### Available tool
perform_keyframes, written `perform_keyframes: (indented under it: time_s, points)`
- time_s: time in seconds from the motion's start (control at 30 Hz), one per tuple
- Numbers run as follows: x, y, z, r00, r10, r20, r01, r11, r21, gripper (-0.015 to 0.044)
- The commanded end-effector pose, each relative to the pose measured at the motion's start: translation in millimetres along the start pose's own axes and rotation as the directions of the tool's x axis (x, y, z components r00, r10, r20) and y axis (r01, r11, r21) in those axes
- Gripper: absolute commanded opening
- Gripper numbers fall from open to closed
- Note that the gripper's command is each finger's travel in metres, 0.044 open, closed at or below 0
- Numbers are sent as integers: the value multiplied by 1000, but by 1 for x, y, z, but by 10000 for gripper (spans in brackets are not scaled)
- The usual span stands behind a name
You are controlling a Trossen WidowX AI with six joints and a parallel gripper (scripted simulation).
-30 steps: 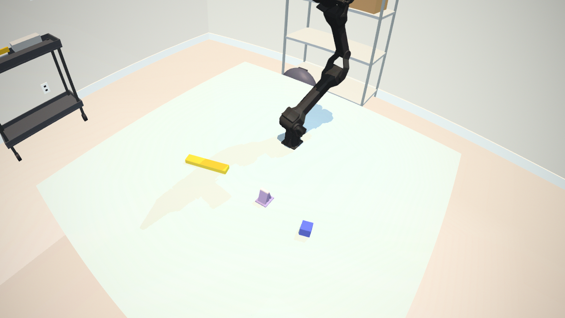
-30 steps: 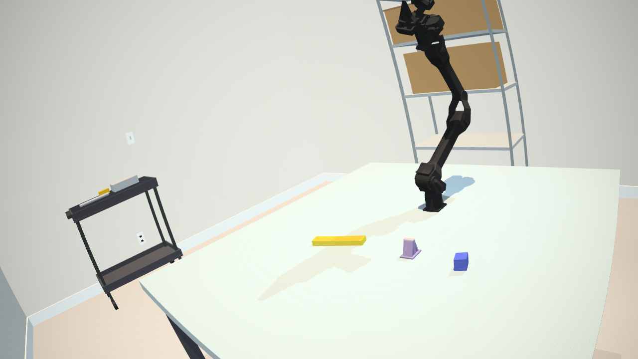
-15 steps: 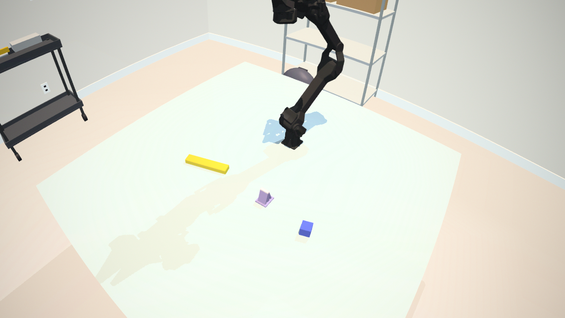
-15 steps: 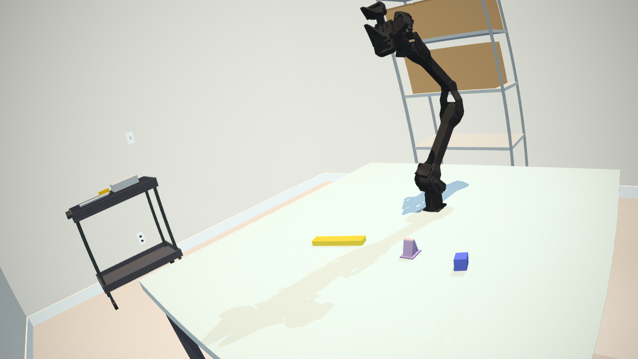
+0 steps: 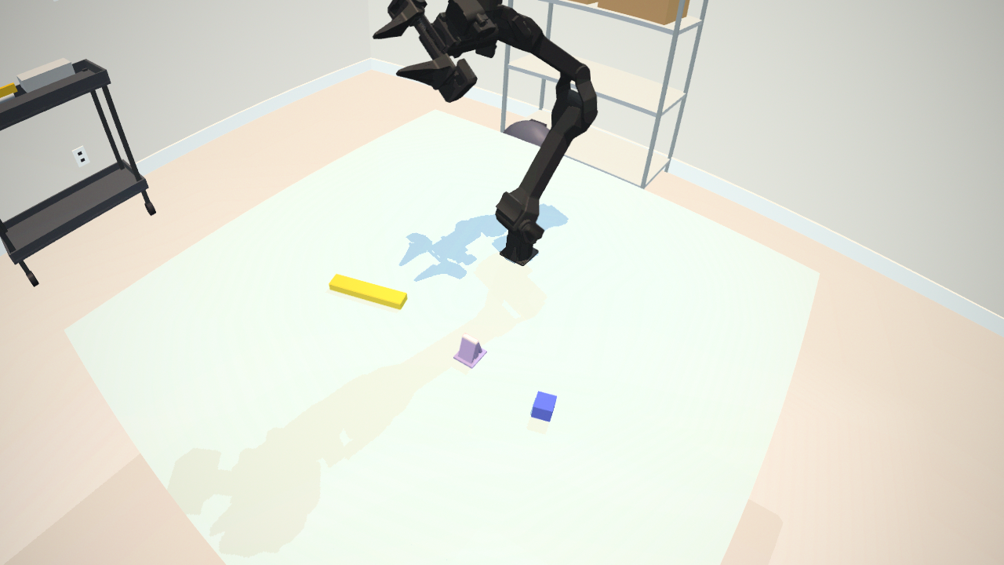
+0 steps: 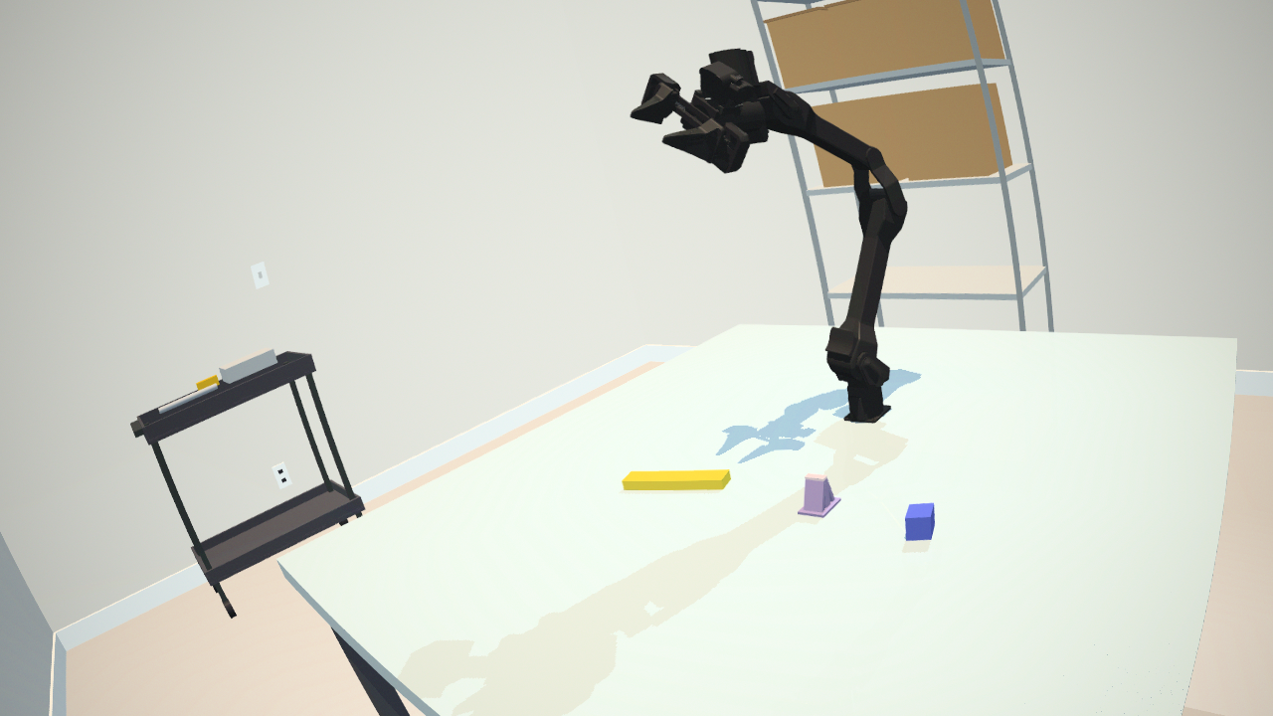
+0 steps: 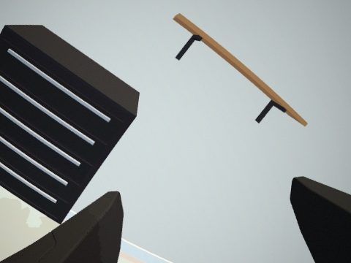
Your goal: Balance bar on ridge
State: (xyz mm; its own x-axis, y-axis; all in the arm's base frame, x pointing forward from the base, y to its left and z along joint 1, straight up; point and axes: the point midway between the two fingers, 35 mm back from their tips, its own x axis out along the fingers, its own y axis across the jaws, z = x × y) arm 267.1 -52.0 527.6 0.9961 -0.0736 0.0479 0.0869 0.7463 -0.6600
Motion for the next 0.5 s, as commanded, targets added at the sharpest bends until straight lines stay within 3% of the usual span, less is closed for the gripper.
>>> perform_keyframes:
  time_s: [0.0,0.23,0.47]
  points:
    - [22,12,-32,993,51,-105,-37,990,133,315]
    - [53,39,-91,944,164,-286,-44,922,384,315]
    - [70,69,-151,848,282,-449,42,809,587,315]
